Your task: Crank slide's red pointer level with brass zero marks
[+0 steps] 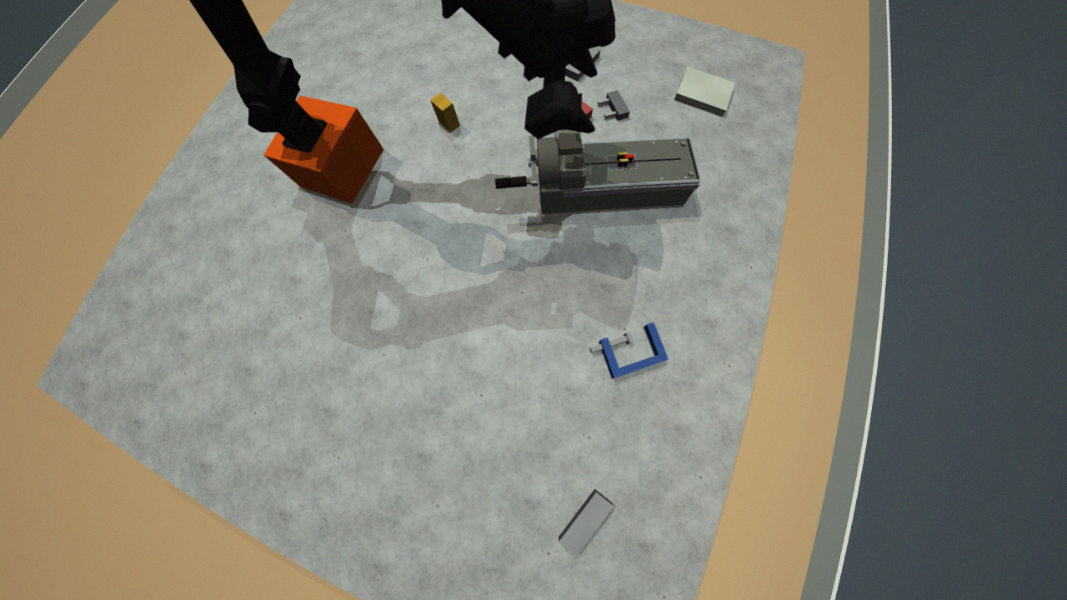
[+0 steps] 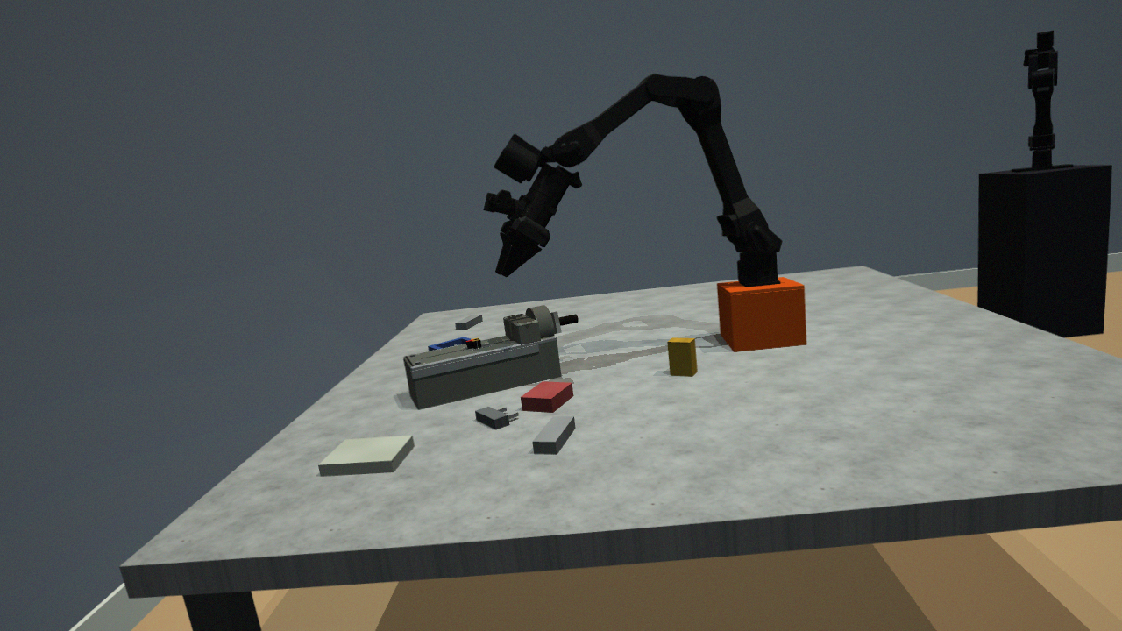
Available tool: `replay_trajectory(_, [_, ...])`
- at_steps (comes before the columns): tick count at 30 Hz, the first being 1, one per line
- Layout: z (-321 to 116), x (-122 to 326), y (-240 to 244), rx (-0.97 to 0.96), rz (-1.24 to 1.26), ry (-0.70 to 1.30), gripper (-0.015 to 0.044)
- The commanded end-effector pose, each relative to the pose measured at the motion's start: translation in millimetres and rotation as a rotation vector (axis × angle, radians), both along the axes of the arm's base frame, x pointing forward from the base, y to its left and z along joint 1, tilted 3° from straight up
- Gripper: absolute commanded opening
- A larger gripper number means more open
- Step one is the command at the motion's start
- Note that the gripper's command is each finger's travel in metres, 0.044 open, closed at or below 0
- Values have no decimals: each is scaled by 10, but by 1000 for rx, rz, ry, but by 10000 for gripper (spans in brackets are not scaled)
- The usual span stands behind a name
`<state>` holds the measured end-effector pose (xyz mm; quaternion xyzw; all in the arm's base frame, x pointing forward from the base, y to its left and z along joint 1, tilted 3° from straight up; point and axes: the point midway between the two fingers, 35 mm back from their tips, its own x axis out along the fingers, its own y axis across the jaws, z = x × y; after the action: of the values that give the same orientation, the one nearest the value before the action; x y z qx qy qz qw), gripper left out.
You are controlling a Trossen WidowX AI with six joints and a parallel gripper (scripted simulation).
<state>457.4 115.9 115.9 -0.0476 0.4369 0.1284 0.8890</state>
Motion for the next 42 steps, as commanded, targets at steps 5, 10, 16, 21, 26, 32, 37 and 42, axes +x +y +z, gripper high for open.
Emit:
replay_trajectory(5, [-411,73,43,1,-28,10,440])
replay_trajectory(10, [-540,65,35,1,-28,10,440])
replay_trajectory(16, [-540,65,35,1,-28,10,440])
replay_trajectory(21, [-540,65,35,1,-28,10,440])
replay_trajectory(26, [-540,65,35,1,-28,10,440])
replay_trajectory(32, [-220,73,56,2,-26,9,440])
replay_trajectory(37, [-4,50,54,0,-21,10,440])
replay_trajectory(42, [17,-82,-140,-2,11,-9,440])
